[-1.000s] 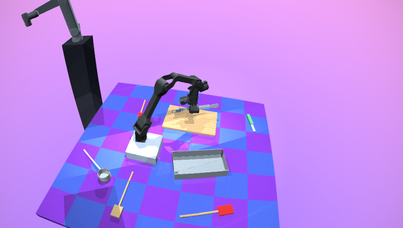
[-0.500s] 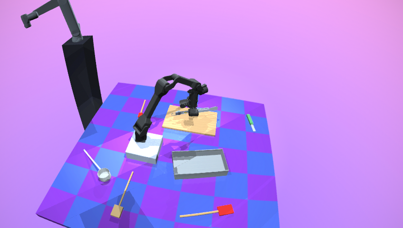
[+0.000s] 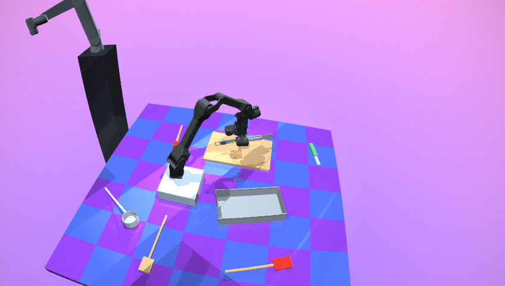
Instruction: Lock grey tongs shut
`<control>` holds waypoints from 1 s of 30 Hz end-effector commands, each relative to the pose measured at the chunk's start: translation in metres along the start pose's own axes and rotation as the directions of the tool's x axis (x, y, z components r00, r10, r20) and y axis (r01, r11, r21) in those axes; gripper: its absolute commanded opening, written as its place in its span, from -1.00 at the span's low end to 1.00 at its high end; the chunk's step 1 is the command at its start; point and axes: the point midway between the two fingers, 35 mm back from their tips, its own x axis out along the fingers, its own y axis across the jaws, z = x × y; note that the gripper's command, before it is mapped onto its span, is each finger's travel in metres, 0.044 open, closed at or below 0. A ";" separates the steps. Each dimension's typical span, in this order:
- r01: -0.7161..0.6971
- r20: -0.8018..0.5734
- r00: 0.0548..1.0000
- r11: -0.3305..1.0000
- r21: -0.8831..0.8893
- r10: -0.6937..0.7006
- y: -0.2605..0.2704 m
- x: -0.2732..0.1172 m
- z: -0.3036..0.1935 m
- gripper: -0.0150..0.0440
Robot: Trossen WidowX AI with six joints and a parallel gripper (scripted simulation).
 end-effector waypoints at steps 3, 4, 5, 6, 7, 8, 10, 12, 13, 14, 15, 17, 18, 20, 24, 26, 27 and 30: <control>0.001 -0.001 1.000 1.000 0.000 -0.001 0.000 0.000 0.000 0.25; 0.001 -0.001 1.000 1.000 0.000 -0.001 0.000 0.000 0.000 0.33; 0.001 -0.001 1.000 1.000 0.000 -0.001 0.000 0.000 0.000 0.42; 0.001 -0.001 1.000 1.000 0.000 -0.001 0.000 0.000 0.000 0.51; 0.001 -0.001 1.000 1.000 0.000 -0.001 0.000 0.000 0.000 0.60; 0.001 -0.001 1.000 1.000 0.000 -0.001 0.000 0.000 0.000 0.69; 0.001 -0.001 1.000 1.000 0.000 -0.001 0.000 0.000 0.000 0.87; 0.001 -0.001 1.000 1.000 0.000 -0.001 0.000 0.000 0.000 1.00; 0.001 -0.001 1.000 1.000 0.000 -0.001 0.000 0.000 0.000 1.00; 0.001 -0.001 1.000 1.000 0.000 -0.001 0.000 0.000 0.000 1.00; 0.000 0.000 1.000 1.000 0.000 0.000 -0.002 -0.002 0.002 1.00; 0.001 0.003 1.000 1.000 0.005 -0.001 -0.006 -0.007 0.013 1.00; 0.001 0.004 1.000 1.000 0.005 -0.001 -0.010 -0.011 0.020 1.00; 0.003 0.005 1.000 1.000 0.005 -0.003 -0.019 -0.021 0.042 1.00; 0.005 0.010 1.000 1.000 0.003 -0.005 -0.035 -0.048 0.106 1.00; 0.006 0.012 1.000 1.000 0.002 -0.006 -0.037 -0.059 0.136 1.00; 0.006 0.013 1.000 1.000 0.002 -0.006 -0.037 -0.062 0.144 1.00; 0.006 0.013 1.000 1.000 0.002 -0.006 -0.037 -0.063 0.147 1.00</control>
